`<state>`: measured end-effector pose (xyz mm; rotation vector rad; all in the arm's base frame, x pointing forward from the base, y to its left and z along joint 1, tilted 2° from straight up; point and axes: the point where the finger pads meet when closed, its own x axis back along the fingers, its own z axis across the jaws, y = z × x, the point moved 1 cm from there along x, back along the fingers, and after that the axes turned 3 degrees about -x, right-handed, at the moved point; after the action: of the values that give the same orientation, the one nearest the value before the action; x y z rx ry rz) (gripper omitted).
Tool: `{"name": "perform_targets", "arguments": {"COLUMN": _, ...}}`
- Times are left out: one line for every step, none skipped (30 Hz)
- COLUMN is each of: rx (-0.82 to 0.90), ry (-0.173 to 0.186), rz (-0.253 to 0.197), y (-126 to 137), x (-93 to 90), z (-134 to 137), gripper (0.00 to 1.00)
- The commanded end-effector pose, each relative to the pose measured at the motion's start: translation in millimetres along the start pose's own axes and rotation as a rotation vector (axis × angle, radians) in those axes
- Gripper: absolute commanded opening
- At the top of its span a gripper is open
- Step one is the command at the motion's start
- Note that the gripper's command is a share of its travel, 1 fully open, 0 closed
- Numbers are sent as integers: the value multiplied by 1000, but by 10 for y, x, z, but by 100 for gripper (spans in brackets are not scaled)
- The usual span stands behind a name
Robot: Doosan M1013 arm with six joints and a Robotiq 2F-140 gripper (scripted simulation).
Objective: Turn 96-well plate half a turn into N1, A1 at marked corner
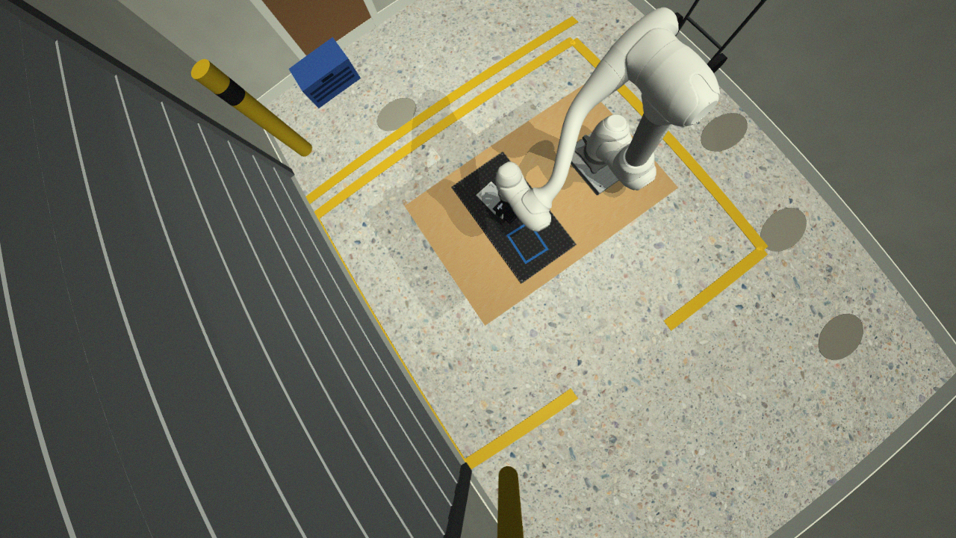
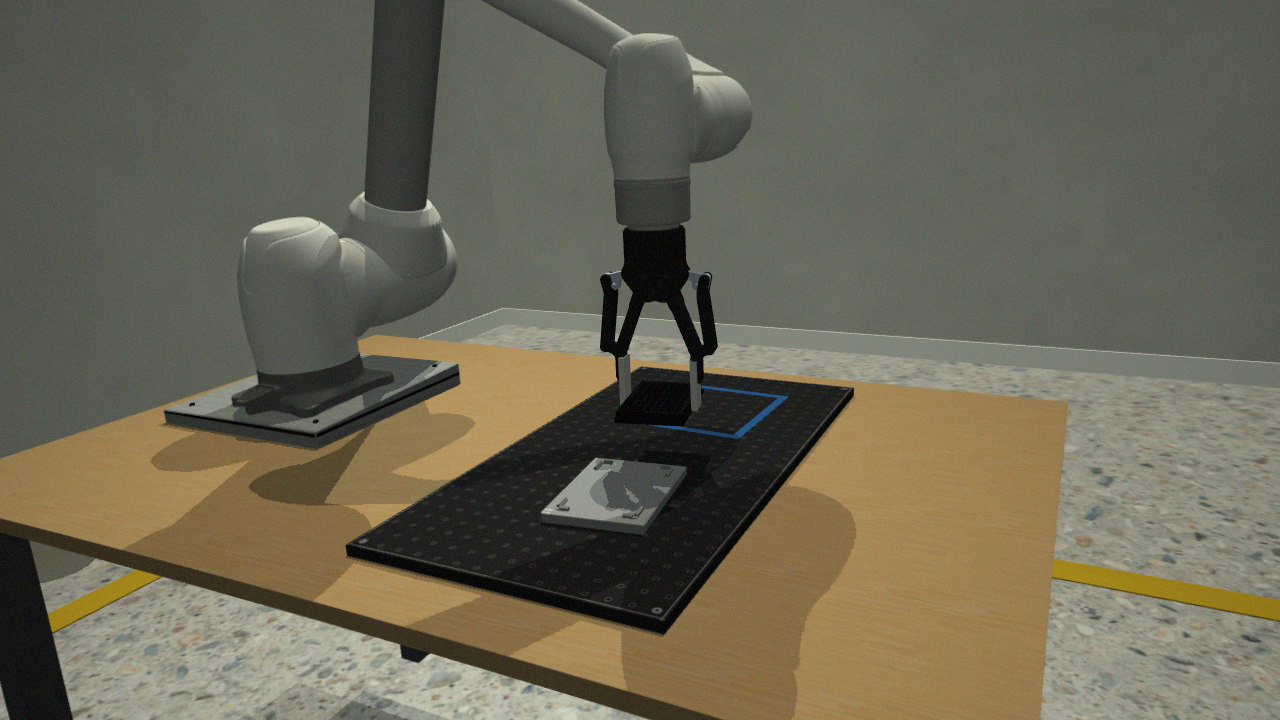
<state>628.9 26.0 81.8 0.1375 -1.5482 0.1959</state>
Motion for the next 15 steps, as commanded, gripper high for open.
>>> {"name": "perform_targets", "arguments": {"rx": 0, "ry": 0, "rz": 0, "y": 25, "x": 0, "z": -4, "gripper": 0}}
{"name": "perform_targets", "arguments": {"rx": 0, "ry": 0, "rz": 0, "y": 58, "x": -1, "z": -9, "gripper": 0}}
{"name": "perform_targets", "arguments": {"rx": 0, "ry": 0, "rz": 0, "y": 91, "x": -2, "z": -13, "gripper": 0}}
{"name": "perform_targets", "arguments": {"rx": 0, "ry": 0, "rz": 0, "y": 124, "x": -4, "z": -18, "gripper": 0}}
{"name": "perform_targets", "arguments": {"rx": 0, "ry": 0, "rz": 0, "y": 157, "x": -5, "z": -22, "gripper": 0}}
{"name": "perform_targets", "arguments": {"rx": 0, "ry": 0, "rz": 0, "y": 190, "x": -6, "z": -27, "gripper": 0}}
{"name": "perform_targets", "arguments": {"rx": 0, "ry": 0, "rz": 0, "y": 223, "x": -7, "z": -31, "gripper": 0}}
{"name": "perform_targets", "arguments": {"rx": 0, "ry": 0, "rz": 0, "y": 256, "x": -8, "z": -36, "gripper": 0}}
{"name": "perform_targets", "arguments": {"rx": 0, "ry": 0, "rz": 0, "y": 289, "x": -10, "z": -40, "gripper": 0}}
{"name": "perform_targets", "arguments": {"rx": 0, "ry": 0, "rz": 0, "y": 322, "x": -11, "z": -45, "gripper": 0}}
{"name": "perform_targets", "arguments": {"rx": 0, "ry": 0, "rz": 0, "y": 355, "x": -12, "z": -49, "gripper": 0}}
{"name": "perform_targets", "arguments": {"rx": 0, "ry": 0, "rz": 0, "y": 388, "x": -13, "z": -54, "gripper": 0}}
{"name": "perform_targets", "arguments": {"rx": 0, "ry": 0, "rz": 0, "y": 421, "x": -15, "z": -58, "gripper": 0}}
{"name": "perform_targets", "arguments": {"rx": 0, "ry": 0, "rz": 0, "y": 454, "x": -16, "z": -63, "gripper": 0}}
{"name": "perform_targets", "arguments": {"rx": 0, "ry": 0, "rz": 0, "y": 487, "x": -17, "z": -67, "gripper": 0}}
